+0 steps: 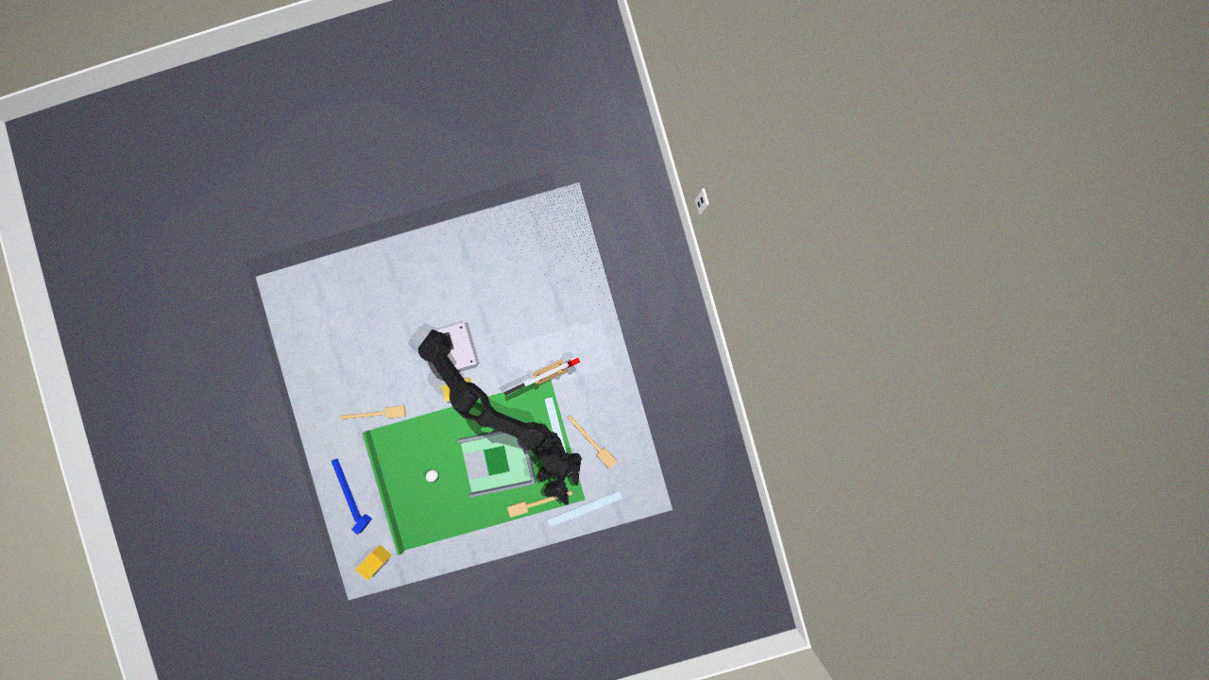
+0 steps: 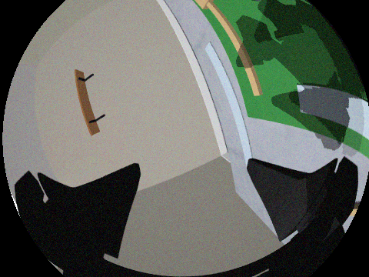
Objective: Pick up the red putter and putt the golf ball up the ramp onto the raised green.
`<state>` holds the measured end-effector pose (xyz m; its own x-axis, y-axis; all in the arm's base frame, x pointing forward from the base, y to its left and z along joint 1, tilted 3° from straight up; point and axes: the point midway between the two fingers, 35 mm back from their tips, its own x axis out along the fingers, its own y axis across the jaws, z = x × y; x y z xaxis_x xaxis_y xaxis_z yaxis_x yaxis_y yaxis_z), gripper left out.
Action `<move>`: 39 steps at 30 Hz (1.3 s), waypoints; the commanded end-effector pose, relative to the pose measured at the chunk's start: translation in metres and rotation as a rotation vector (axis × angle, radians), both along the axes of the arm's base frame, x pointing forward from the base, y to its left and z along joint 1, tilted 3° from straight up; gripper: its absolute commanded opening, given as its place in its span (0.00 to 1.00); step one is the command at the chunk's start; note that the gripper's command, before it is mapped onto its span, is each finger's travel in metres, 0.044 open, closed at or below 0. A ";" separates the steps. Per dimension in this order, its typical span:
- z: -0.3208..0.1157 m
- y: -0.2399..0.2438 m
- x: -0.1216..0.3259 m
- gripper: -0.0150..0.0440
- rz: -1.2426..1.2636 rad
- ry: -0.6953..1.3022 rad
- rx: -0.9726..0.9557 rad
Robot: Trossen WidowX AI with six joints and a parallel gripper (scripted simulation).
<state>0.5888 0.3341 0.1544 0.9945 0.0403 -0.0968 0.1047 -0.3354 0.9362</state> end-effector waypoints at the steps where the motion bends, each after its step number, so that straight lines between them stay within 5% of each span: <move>1: -0.004 0.000 -0.047 1.00 0.341 0.160 -0.815; 5: -0.012 -0.008 -0.086 1.00 0.597 0.198 -1.217; 23: -0.028 -0.039 -0.181 1.00 1.223 0.069 -1.883; 39: -0.039 -0.096 -0.300 1.00 2.023 -0.523 -2.265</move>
